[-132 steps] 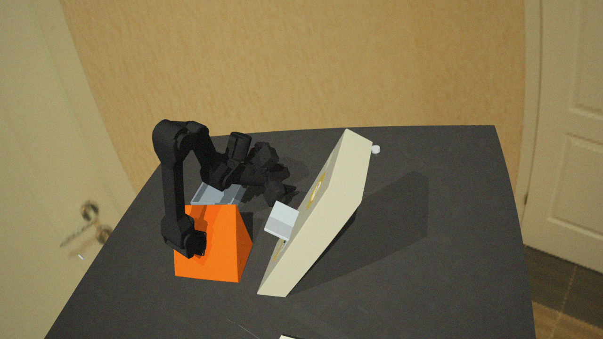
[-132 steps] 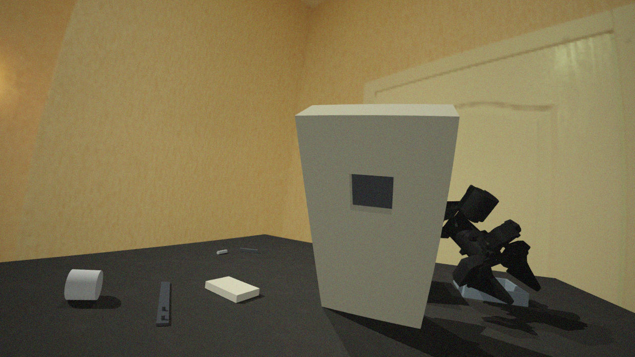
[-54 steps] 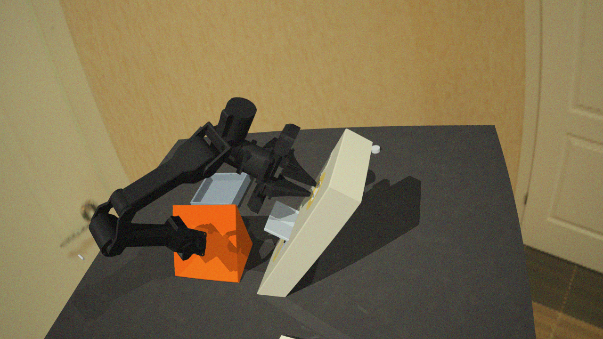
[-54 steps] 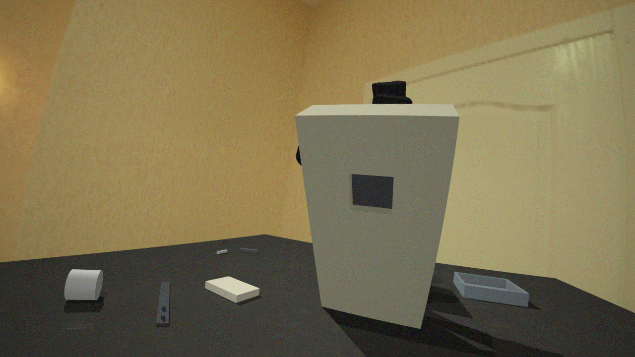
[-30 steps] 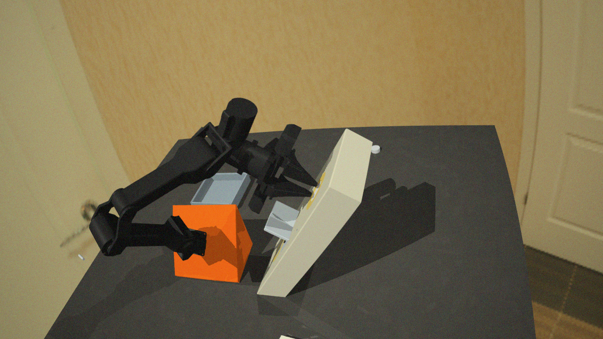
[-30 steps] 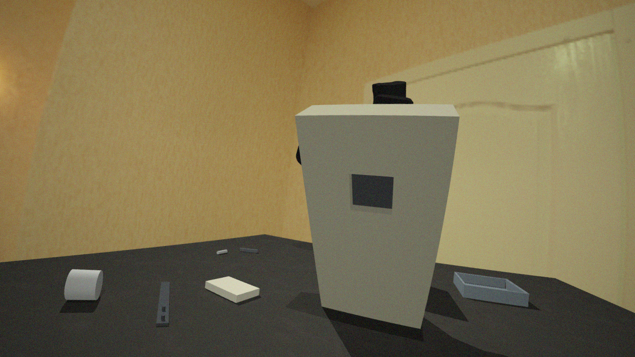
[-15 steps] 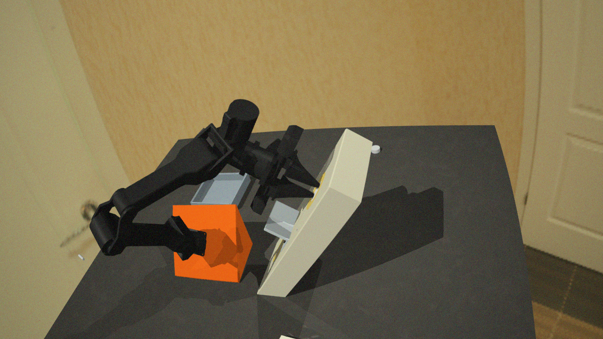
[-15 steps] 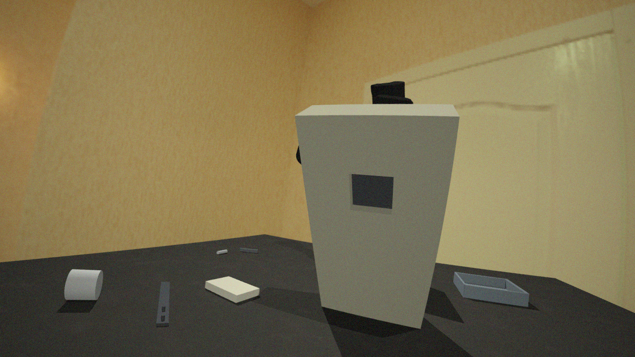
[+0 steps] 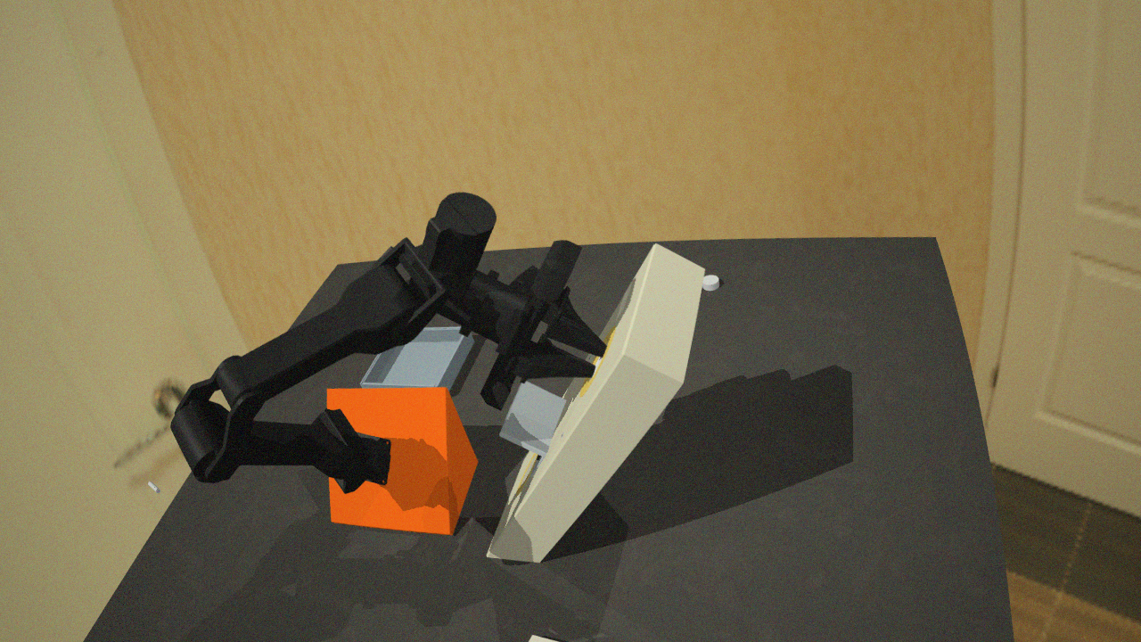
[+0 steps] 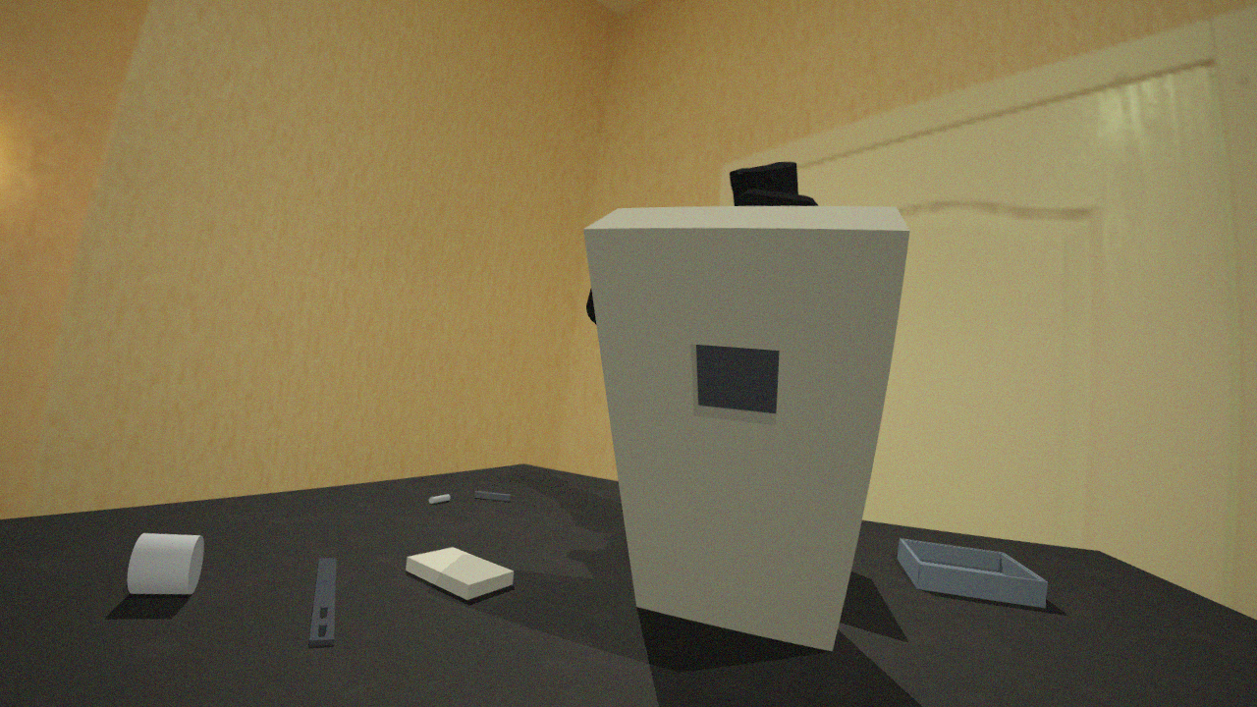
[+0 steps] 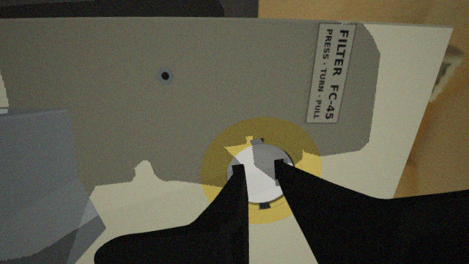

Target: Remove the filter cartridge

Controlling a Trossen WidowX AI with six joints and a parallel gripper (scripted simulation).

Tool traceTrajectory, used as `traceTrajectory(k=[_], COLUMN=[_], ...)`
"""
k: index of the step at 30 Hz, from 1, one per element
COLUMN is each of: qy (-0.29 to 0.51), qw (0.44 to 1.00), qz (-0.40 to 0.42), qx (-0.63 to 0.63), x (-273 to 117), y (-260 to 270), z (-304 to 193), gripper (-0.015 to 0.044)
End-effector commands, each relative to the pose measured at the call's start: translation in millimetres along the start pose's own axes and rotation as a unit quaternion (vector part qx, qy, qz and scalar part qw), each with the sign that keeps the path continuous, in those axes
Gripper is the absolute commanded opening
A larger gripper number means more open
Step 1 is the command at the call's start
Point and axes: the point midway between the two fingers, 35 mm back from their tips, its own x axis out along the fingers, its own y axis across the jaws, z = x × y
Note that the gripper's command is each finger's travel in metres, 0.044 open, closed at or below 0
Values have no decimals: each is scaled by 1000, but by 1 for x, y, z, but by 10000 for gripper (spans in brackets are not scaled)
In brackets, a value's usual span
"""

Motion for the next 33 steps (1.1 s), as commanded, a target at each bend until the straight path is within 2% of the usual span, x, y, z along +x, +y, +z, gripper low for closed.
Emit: traceTrajectory(k=[1, 23, 32, 33], qy=[-2, -2, 1, 1], qw=[1000, 1000, 1000, 1000], qz=[1, 1, -3, -3], qx=[-1, -1, -3, -3], x=[3, 9, 2, 2], y=[0, 0, 0, 0], z=[0, 0, 1, 1], gripper=[110, 110, 49, 23])
